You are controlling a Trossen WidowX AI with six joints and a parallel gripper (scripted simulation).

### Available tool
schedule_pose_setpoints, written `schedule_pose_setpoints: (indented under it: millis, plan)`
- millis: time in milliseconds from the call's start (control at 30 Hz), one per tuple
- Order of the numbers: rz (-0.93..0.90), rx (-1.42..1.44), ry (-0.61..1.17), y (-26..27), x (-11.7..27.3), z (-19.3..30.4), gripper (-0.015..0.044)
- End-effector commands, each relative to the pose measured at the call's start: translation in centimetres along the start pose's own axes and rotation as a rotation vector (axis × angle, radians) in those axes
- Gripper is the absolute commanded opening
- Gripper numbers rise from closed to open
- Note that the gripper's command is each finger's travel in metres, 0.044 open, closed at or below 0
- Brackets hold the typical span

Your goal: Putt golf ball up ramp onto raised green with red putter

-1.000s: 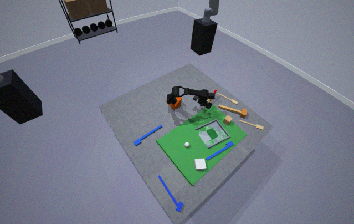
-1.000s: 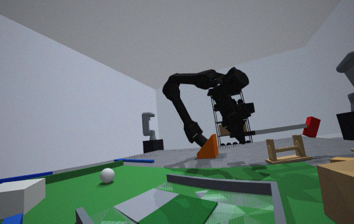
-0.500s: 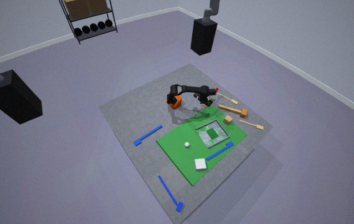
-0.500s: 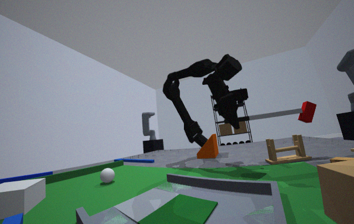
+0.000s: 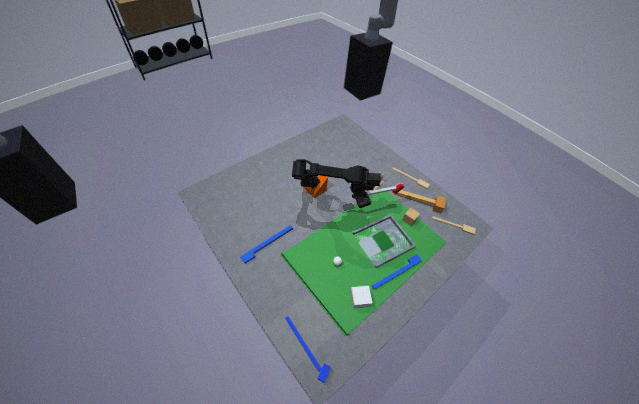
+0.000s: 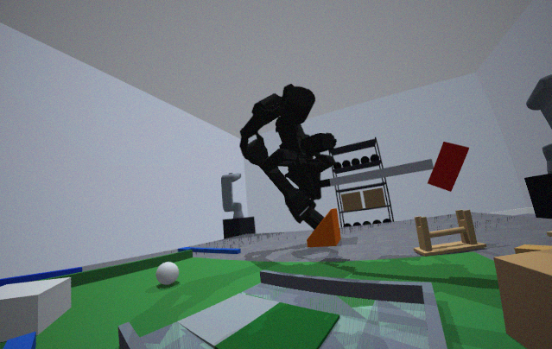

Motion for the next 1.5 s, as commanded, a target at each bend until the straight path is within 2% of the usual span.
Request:
schedule_pose_setpoints:
  millis: [0,433,633,1100,1467]
  plan:
    - [0.024,-0.179,0.010,-1.4,1.2,3.4,0.0000]
    - [0.077,-0.660,0.041,-2.9,3.6,12.6,0.0000]
    - [0.094,-0.797,0.052,-2.8,4.2,15.1,0.0000]
    - [0.207,-1.273,0.133,-0.5,6.4,25.3,0.0000]
    - [0.212,-1.305,0.140,-0.3,6.1,25.8,0.0000]
Point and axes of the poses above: the point midway between the two fingers, 35 mm back from their tips, its own x axis back along the fingers, its own y axis across the jaws, z = x × y, the point moved 5 cm from there along x, back along the fingers, and after that the axes turned 9 degrees about x, right-handed, at the moved point
